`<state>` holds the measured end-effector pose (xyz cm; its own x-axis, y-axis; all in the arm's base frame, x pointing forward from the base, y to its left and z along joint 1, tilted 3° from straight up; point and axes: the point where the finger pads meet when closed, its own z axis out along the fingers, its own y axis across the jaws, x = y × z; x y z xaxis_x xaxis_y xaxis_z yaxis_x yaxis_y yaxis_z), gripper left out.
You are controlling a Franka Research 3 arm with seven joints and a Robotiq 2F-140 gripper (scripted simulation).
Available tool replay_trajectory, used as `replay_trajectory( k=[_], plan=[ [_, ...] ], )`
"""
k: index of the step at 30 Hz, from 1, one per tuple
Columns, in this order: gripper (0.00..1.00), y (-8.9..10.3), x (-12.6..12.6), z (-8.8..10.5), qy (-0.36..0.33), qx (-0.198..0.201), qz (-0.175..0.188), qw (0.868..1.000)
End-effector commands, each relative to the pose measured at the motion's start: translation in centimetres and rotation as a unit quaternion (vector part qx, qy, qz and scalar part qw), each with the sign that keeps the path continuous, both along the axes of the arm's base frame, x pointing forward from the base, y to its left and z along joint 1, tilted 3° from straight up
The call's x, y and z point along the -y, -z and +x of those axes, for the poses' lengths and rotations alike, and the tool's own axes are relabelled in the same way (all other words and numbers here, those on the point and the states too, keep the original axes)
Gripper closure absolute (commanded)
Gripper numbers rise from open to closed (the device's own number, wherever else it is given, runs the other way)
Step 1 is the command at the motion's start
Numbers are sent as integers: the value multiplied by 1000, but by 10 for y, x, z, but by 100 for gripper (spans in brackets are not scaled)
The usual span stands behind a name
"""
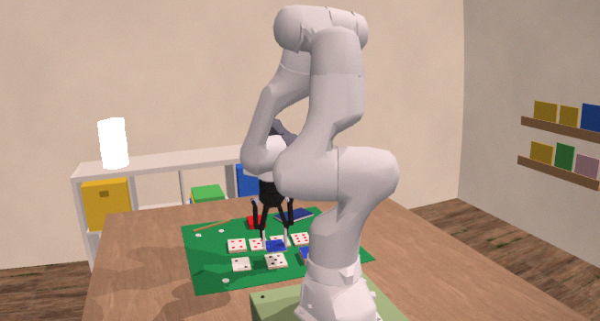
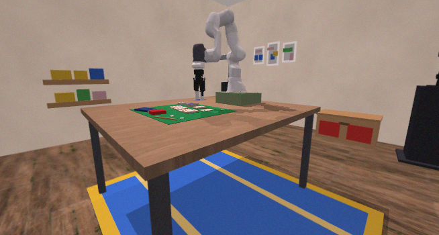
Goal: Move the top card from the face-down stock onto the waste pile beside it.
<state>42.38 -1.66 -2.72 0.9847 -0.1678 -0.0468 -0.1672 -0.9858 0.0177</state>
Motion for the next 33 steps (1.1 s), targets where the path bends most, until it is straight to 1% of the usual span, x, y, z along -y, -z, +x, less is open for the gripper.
replay_trajectory(
  k=[1, 11, 13, 26, 33],
  plan=[
    [57, 2, 0, 2, 3, 2, 0, 1000],
    [57, 17, 0, 2, 3, 2, 0, 1000],
    [57, 17, 0, 2, 3, 2, 0, 1000],
    [57, 39, 1, 2, 3, 2, 0, 1000],
    [57, 44, 1, 2, 3, 2, 0, 1000]
  ],
)
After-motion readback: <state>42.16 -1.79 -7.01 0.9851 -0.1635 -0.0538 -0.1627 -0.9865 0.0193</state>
